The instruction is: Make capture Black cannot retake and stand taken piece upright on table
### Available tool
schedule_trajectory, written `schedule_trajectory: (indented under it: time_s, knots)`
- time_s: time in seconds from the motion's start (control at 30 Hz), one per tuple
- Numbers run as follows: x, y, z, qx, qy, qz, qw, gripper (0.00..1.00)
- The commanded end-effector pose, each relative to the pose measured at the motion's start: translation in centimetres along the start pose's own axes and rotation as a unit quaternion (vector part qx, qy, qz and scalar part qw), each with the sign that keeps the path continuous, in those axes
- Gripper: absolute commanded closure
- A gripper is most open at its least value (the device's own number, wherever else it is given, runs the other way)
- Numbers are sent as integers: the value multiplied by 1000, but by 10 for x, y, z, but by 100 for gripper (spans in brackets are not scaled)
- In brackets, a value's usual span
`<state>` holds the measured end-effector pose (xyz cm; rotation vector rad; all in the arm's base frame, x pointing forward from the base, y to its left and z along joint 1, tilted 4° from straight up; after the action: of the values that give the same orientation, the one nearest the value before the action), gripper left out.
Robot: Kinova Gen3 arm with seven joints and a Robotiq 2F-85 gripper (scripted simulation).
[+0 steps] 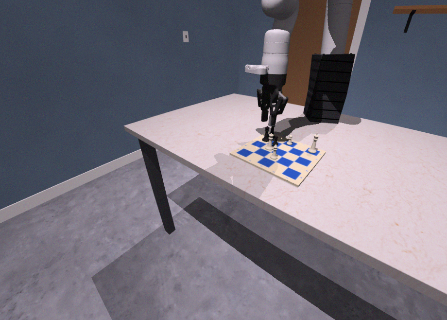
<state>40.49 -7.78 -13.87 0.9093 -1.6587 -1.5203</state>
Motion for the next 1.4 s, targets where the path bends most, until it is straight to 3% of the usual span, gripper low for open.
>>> schedule_trajectory:
  time_s: [0.0,0.77,1.37]
  knots:
    - [0,1,-1,1,0,0,1000,59]
    - [0,-1,-1,1,0,0,1000,59]
    - [0,-33,-1,1,0,0,1000,59]
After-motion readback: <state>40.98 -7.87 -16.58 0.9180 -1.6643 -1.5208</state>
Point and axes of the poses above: the point where the finger pads meet when closed, its own y axis back along the fingers, its own x axis across the jaws, z = x × y, the point moved 4 cm from there along y, back along the fingers, and after that the axes turned 2 degrees about -y, right-handed, at the moved point
